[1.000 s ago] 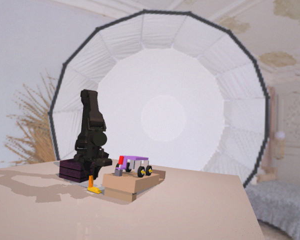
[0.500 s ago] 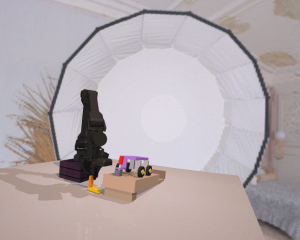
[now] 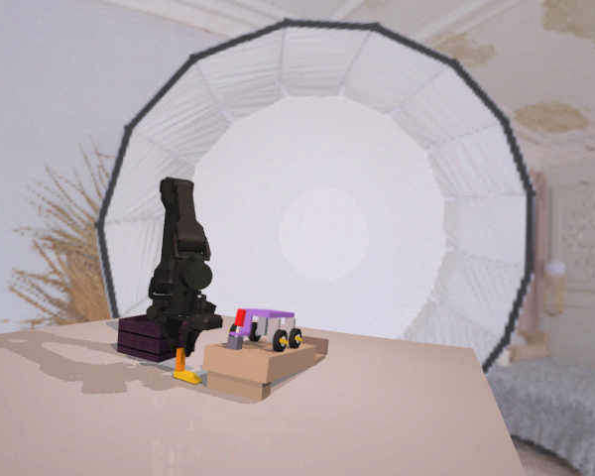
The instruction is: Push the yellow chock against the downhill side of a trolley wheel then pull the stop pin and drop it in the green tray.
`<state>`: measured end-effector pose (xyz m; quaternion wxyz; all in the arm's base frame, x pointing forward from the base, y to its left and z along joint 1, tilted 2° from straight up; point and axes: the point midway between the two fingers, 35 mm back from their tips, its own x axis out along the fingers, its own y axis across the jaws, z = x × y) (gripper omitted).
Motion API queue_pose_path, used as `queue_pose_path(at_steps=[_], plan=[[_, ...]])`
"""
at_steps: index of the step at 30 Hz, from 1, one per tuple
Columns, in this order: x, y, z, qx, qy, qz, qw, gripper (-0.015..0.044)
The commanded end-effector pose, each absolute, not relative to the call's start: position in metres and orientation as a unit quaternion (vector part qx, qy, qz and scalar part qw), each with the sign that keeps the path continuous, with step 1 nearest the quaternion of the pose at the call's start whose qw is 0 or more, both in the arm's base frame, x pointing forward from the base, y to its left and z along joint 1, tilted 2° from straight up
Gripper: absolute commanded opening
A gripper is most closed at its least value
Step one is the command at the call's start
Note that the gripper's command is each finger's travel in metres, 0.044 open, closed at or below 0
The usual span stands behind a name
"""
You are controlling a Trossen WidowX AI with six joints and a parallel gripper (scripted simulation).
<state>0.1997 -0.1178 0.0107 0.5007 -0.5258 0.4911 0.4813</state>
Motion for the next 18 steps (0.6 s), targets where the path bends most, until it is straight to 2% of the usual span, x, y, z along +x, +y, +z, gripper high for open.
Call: queue_pose_path(at_steps=[1, 18], plan=[[0.1983, -0.1161, 0.0089, -0.524, 0.490, 0.484, 0.501, 0.0190], [0.1990, -0.1165, 0.0020, -0.524, 0.490, 0.484, 0.501, 0.0190]])
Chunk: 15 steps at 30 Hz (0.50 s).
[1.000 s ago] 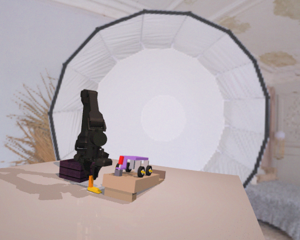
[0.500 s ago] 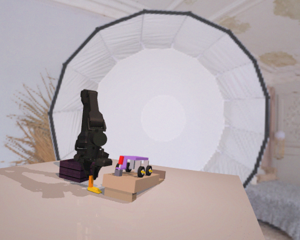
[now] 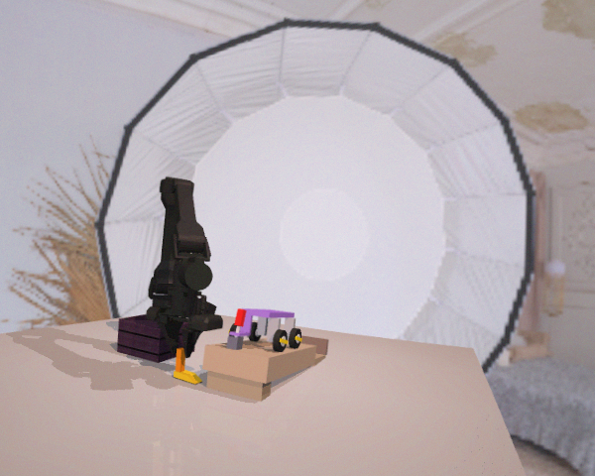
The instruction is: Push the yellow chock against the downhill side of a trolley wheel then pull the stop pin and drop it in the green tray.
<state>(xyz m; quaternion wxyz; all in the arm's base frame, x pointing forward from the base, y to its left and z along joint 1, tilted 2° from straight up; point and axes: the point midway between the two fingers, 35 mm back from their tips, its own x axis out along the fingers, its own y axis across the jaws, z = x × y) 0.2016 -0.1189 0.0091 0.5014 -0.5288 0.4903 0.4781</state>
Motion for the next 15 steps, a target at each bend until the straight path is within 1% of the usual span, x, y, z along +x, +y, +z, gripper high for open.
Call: queue_pose_path(at_steps=[1, 15], plan=[[0.199, -0.117, 0.000, -0.524, 0.490, 0.484, 0.501, 0.0190], [0.199, -0.117, -0.016, -0.524, 0.490, 0.484, 0.501, 0.0190]])
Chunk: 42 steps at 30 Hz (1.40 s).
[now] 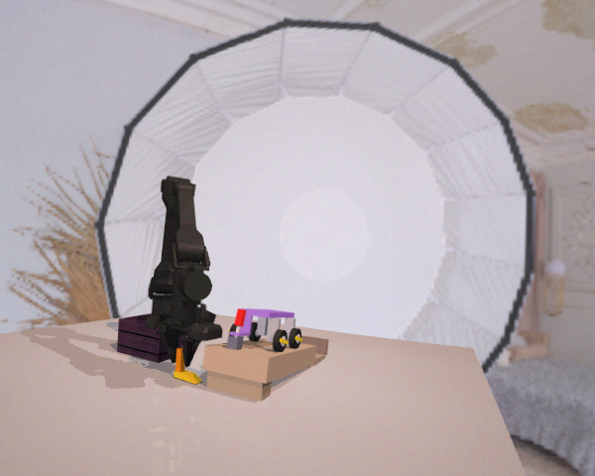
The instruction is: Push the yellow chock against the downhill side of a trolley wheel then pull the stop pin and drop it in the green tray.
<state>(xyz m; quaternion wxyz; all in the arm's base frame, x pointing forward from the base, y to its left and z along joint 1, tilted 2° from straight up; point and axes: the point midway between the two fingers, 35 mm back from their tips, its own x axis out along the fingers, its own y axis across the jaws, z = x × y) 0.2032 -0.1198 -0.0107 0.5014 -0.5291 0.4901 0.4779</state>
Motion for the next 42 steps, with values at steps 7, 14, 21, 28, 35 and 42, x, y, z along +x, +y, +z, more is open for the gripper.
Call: queue_pose_path(at_steps=[7, 14, 21, 28, 35, 42], plan=[[0.199, -0.117, -0.016, -0.524, 0.490, 0.484, 0.501, 0.0190], [0.201, -0.119, -0.014, -0.526, 0.491, 0.481, 0.501, 0.0111], [0.201, -0.119, -0.014, -0.526, 0.491, 0.481, 0.501, 0.0045], [0.201, -0.119, -0.002, -0.525, 0.490, 0.483, 0.501, 0.0000], [0.195, -0.116, 0.020, -0.524, 0.490, 0.484, 0.501, 0.0000], [0.192, -0.115, 0.042, -0.524, 0.490, 0.484, 0.501, 0.0000]])
